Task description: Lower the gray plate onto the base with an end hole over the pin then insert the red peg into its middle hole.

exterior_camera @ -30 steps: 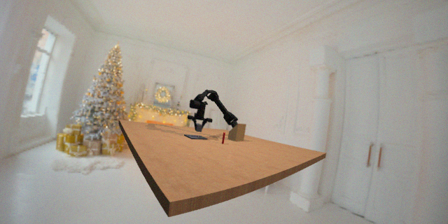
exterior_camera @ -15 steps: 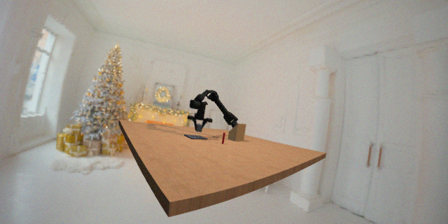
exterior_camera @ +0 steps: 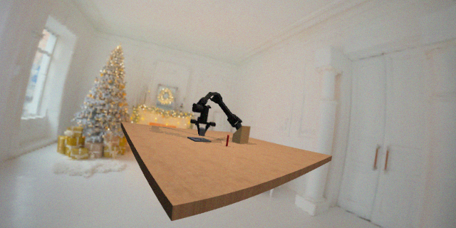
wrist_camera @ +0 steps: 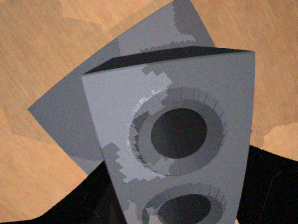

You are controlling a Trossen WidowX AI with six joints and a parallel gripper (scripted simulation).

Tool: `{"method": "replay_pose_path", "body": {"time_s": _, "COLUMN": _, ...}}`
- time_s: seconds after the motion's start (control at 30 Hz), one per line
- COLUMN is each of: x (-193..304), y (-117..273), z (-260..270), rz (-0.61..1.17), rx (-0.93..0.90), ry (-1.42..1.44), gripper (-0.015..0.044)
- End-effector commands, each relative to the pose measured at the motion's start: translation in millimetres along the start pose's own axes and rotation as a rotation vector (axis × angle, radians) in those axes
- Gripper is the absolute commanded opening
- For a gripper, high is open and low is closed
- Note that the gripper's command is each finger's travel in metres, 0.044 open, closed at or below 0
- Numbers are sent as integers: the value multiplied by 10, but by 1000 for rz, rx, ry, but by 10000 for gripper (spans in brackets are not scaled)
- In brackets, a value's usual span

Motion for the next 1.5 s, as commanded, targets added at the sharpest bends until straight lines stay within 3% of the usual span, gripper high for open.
{"method": "replay_pose_path", "body": {"time_s": 0.0, "x": -1, "y": -35, "z": -15, "rz": -4, "rx": -1, "ry": 10, "gripper": 0}}
{"method": "replay_pose_path", "body": {"time_s": 0.8, "x": 1, "y": -227, "z": 5, "rz": 0, "rx": -3, "ry": 0, "gripper": 0}}
{"method": "replay_pose_path", "body": {"time_s": 1.33, "x": 1, "y": -227, "z": 5, "rz": 0, "rx": -3, "ry": 0, "gripper": 420}}
{"method": "replay_pose_path", "body": {"time_s": 1.47, "x": 1, "y": -227, "z": 5, "rz": 0, "rx": -3, "ry": 0, "gripper": 440}}
Point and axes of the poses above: the point midway between the two fingers, 35 mm back from their tips, its own y axis back along the fingers, its own z axis across the jaws, x = y × z, the point moved 3 cm from there along y, back along the fingers, and after that the axes turned 9 degrees about -y, right-handed, at the moved point
